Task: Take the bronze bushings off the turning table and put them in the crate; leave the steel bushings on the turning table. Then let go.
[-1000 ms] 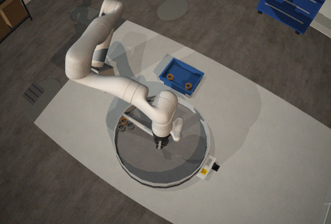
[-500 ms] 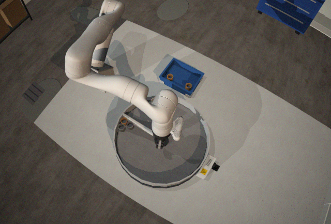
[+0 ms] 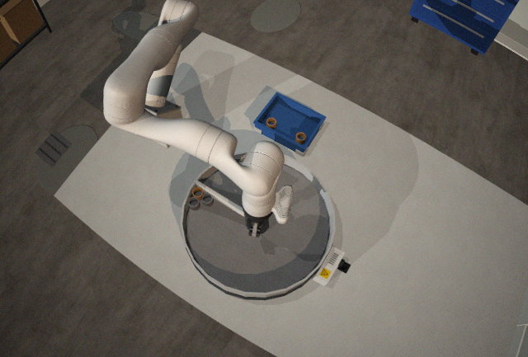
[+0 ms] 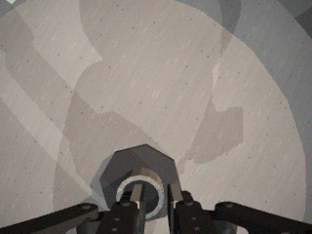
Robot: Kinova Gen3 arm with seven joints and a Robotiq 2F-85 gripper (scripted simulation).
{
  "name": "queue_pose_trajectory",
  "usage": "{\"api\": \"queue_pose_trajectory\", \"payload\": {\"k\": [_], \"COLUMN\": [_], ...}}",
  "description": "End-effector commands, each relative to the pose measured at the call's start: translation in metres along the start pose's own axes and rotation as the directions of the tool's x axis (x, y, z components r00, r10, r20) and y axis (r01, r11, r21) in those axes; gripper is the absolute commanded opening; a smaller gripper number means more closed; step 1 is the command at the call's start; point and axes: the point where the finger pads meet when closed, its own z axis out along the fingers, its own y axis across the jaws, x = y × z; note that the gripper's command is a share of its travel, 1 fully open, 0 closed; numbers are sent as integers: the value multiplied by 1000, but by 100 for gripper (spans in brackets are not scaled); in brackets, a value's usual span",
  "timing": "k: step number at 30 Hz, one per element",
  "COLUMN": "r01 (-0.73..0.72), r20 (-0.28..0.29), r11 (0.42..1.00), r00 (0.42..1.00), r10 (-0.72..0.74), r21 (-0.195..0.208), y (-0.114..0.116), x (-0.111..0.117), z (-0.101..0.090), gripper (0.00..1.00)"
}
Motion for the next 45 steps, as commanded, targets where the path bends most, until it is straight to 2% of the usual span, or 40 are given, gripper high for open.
{"api": "queue_pose_trajectory", "payload": {"k": [1,22,27,45], "r01": [0,0,0,0], "r20": [-1,-1,-1,-1], "r11": [1000,1000,1000,1000], "r00": [1000,1000,1000,1000], "r10": [0,0,0,0], "r21": [-2,-2,-2,-2], "y": [1,1,0,0], "x": [0,0,0,0], "z": [-1,-6,-64,-63], "gripper": [16,16,16,16]}}
